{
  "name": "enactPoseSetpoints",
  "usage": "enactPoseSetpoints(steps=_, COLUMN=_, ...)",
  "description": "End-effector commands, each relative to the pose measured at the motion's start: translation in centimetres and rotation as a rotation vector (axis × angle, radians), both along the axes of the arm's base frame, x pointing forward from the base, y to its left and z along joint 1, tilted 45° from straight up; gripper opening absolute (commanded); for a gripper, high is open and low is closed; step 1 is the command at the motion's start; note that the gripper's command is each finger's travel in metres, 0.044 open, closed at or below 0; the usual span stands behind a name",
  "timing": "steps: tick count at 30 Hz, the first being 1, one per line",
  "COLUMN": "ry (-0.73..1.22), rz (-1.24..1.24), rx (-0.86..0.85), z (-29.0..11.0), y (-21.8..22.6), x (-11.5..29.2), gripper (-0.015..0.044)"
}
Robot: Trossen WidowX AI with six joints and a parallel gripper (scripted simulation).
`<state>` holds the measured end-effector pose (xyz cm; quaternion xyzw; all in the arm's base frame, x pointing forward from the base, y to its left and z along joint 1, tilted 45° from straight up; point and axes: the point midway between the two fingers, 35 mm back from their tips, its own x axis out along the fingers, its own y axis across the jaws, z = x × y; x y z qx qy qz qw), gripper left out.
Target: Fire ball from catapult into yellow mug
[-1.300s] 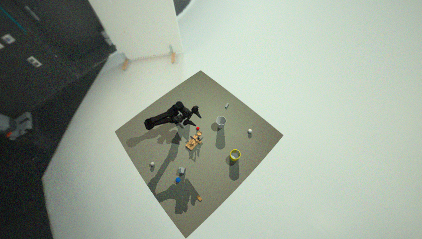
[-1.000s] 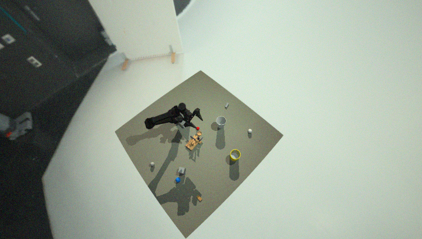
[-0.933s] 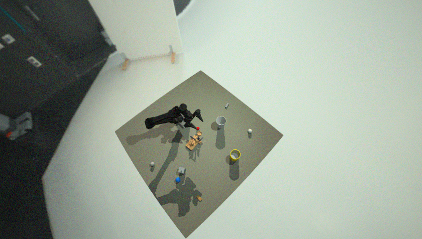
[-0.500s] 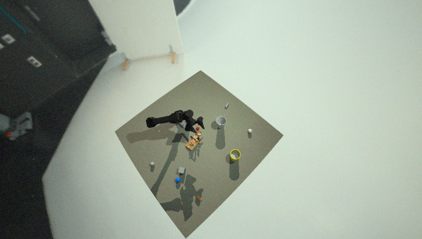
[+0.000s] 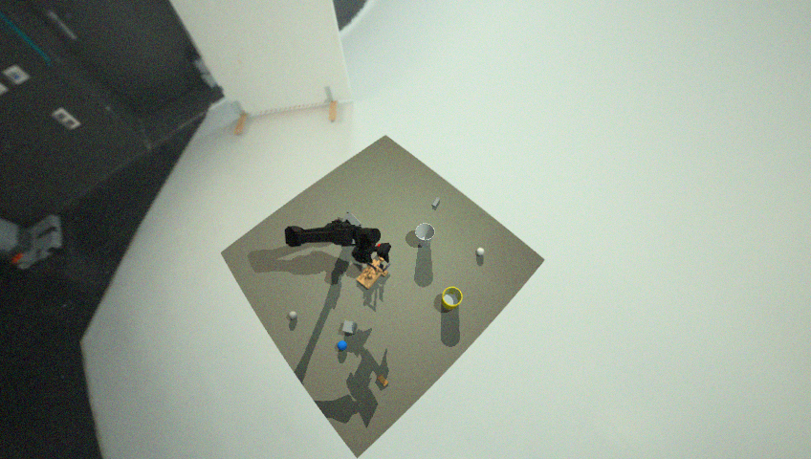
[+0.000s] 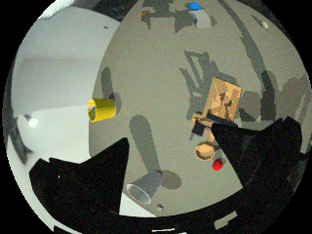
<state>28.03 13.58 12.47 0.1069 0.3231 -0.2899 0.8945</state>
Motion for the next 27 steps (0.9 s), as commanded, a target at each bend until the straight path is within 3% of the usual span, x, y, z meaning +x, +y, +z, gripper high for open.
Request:
enactPoseSetpoints(steps=1, ry=0.028, rz=-0.103, rx=0.019, z=0.1, y=-1.3, x=0.2, gripper=0.0440)
enactPoseSetpoints(steps=18, ry=0.136, rz=-0.643, rx=0.031, z=1.2, y=-8.5, x=-1.2, gripper=0.0440)
enactPoseSetpoints(steps=23, ry=0.139, rz=-0.665, rx=0.030, z=1.2, y=-8.9, x=-1.2, gripper=0.0440)
enactPoseSetpoints(steps=27, ry=0.138, rz=-0.665, rx=0.030, z=-1.5, y=-11.5, x=-0.7, gripper=0.0440)
